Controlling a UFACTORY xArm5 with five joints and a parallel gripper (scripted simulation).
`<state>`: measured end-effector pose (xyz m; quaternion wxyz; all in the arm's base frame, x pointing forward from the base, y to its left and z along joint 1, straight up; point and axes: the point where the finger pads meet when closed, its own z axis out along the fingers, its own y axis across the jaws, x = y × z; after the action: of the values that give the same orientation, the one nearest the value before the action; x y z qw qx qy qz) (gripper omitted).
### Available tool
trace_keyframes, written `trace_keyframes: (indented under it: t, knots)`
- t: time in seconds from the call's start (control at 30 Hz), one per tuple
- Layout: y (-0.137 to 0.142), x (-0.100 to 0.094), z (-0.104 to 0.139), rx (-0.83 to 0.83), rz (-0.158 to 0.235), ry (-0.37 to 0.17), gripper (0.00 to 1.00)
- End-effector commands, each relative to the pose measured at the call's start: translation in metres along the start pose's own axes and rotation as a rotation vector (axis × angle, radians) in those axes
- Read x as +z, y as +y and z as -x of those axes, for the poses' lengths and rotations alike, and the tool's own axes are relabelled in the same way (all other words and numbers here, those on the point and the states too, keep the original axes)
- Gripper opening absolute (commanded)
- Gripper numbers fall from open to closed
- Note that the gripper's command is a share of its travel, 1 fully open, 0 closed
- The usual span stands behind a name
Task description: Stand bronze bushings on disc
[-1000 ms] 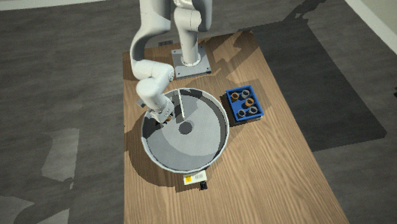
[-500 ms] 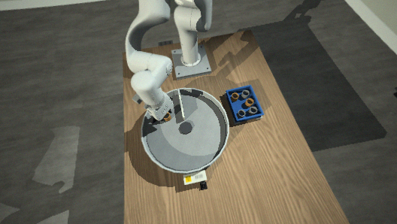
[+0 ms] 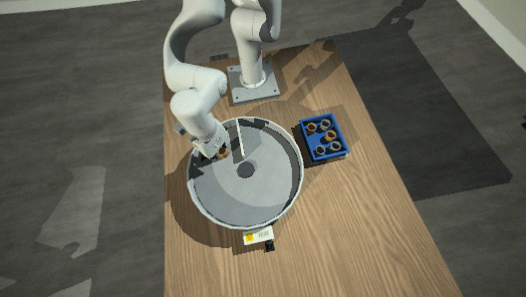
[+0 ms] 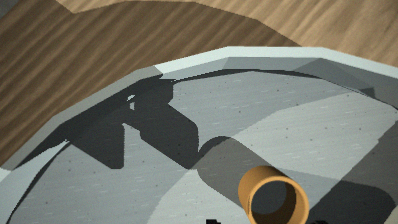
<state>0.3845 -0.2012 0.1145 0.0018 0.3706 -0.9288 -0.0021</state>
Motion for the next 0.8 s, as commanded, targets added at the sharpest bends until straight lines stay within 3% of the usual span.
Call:
trace_keyframes:
  t: [0.0,0.1,0.23,0.3,0.37,0.4,0.77]
  knots:
    - [-0.001,-0.002,0.0,0.0,-0.004,-0.001,0.49]
    - [0.006,-0.002,0.006,0.0,-0.004,-0.001,0.48]
    - [0.064,-0.002,0.048,0.0,-0.004,-0.001,0.48]
    - [0.083,-0.001,0.062,0.0,-0.004,-0.001,0.48]
    - [0.083,-0.001,0.062,0.0,-0.004,-0.001,0.48]
    - [0.117,-0.001,0.086,0.0,-0.004,0.0,0.48]
    - [0.229,0.003,0.162,0.0,-0.004,0.004,0.48]
